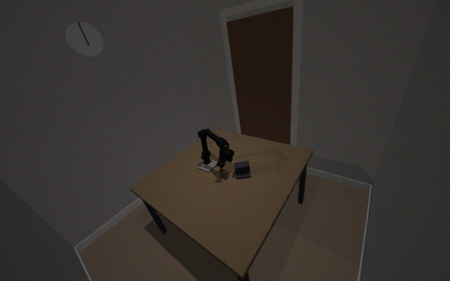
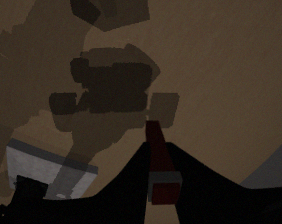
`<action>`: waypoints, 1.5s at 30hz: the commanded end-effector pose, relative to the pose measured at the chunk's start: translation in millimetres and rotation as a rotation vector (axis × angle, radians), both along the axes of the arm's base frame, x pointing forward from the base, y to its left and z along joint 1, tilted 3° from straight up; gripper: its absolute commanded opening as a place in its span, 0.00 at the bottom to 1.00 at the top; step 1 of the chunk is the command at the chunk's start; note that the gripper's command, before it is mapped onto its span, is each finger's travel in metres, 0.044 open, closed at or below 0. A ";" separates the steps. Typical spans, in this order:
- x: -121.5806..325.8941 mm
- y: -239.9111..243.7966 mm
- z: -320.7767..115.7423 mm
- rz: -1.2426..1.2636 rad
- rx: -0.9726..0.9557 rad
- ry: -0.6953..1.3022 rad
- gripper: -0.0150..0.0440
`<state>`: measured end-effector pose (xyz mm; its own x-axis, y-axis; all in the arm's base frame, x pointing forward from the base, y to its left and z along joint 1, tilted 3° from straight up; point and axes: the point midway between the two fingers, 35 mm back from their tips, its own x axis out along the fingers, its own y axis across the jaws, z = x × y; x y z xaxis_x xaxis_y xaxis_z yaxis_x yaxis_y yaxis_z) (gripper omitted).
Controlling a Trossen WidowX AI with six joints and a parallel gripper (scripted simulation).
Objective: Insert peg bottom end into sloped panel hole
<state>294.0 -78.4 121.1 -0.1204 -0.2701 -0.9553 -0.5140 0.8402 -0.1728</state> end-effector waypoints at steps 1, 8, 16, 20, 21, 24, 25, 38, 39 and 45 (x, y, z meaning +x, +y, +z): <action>1.1 2.9 -0.5 0.033 -0.014 0.013 0.25; 3.4 9.2 -1.5 0.089 -0.039 0.030 0.25; 6.1 16.5 -2.4 0.153 -0.068 0.049 0.25; 7.4 20.2 -2.8 0.185 -0.083 0.059 0.25; 7.7 21.2 -2.9 0.193 -0.087 0.061 0.25; 8.6 24.0 -3.2 0.217 -0.098 0.068 0.25; 8.9 24.9 -3.3 0.225 -0.102 0.071 0.25; 12.9 37.5 -4.3 0.328 -0.152 0.100 0.25; 13.2 38.5 -4.3 0.336 -0.156 0.103 0.25; 14.9 44.5 -4.6 0.384 -0.180 0.116 0.25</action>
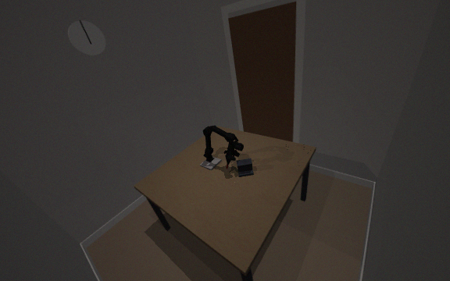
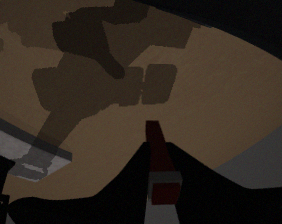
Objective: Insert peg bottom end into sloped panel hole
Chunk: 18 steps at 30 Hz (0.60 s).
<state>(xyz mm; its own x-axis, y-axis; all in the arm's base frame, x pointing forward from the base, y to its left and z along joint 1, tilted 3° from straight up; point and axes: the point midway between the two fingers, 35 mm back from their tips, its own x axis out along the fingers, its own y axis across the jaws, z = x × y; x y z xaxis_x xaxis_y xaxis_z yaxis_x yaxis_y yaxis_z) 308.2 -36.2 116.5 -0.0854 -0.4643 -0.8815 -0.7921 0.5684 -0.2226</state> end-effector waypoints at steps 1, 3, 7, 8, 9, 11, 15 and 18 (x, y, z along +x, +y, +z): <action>0.9 3.3 -0.1 0.033 -0.016 0.012 0.25; 1.5 5.4 -0.2 0.049 -0.024 0.016 0.25; 2.6 9.5 -0.3 0.081 -0.040 0.024 0.25; 2.8 10.5 -0.4 0.089 -0.044 0.026 0.25; 3.1 11.5 -0.4 0.097 -0.048 0.028 0.25; 3.6 13.6 -0.4 0.113 -0.056 0.032 0.25; 4.7 17.8 -0.5 0.145 -0.072 0.041 0.25; 5.4 21.0 -0.6 0.169 -0.084 0.046 0.25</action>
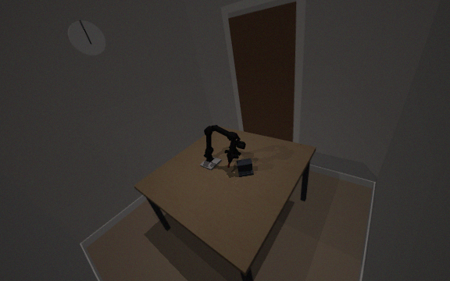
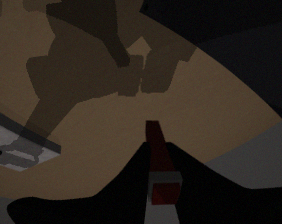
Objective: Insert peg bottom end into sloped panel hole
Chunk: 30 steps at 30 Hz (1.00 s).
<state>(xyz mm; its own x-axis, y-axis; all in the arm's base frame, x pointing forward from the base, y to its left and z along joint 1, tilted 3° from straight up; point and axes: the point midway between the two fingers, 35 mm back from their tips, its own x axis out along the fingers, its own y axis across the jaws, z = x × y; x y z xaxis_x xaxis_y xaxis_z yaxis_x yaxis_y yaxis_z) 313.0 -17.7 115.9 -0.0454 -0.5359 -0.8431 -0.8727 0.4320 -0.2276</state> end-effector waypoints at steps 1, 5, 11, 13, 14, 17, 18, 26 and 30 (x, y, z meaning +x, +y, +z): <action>0.8 3.6 0.0 0.033 -0.017 0.011 0.25; 1.8 7.9 0.0 0.065 -0.033 0.019 0.25; 3.1 14.5 0.1 0.112 -0.058 0.030 0.25; 3.6 16.7 0.1 0.128 -0.067 0.034 0.25; 3.8 17.8 0.1 0.136 -0.071 0.036 0.25; 4.4 21.2 0.2 0.160 -0.084 0.041 0.25; 4.6 22.3 0.2 0.168 -0.088 0.043 0.25; 6.1 31.6 0.4 0.232 -0.122 0.056 0.25; 6.7 36.3 0.6 0.264 -0.140 0.063 0.25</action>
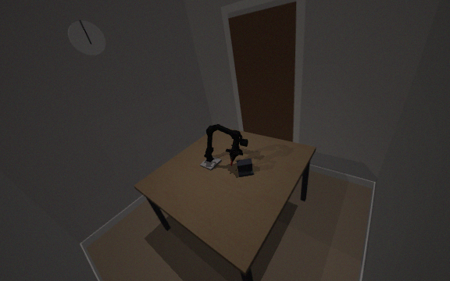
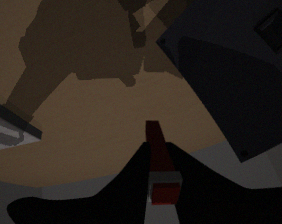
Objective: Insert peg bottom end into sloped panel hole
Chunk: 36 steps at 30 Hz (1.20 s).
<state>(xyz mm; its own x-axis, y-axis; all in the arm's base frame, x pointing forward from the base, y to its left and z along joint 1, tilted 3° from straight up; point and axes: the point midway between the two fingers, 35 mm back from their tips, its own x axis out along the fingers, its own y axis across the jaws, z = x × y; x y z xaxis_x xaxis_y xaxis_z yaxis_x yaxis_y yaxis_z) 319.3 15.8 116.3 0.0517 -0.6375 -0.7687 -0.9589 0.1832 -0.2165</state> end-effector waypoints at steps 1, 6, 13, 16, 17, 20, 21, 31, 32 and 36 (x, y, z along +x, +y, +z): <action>0.6 4.0 0.2 0.032 -0.018 0.010 0.25; 1.3 10.0 0.5 0.072 -0.040 0.018 0.25; 2.2 18.5 0.9 0.127 -0.071 0.028 0.25; 2.5 22.2 1.1 0.151 -0.085 0.032 0.25; 2.6 23.5 1.2 0.159 -0.089 0.034 0.25; 2.9 27.2 1.4 0.183 -0.103 0.038 0.25; 3.0 28.5 1.5 0.190 -0.108 0.039 0.25; 3.5 41.3 2.4 0.269 -0.154 0.052 0.25; 3.5 42.6 2.4 0.277 -0.158 0.053 0.25; 3.6 47.9 2.8 0.308 -0.177 0.057 0.25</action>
<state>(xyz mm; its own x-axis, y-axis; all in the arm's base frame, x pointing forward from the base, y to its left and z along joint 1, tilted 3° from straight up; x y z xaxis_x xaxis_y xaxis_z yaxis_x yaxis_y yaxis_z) 322.8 60.4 118.8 0.2098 -0.7172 -0.6646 -0.9769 -0.1263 -0.1721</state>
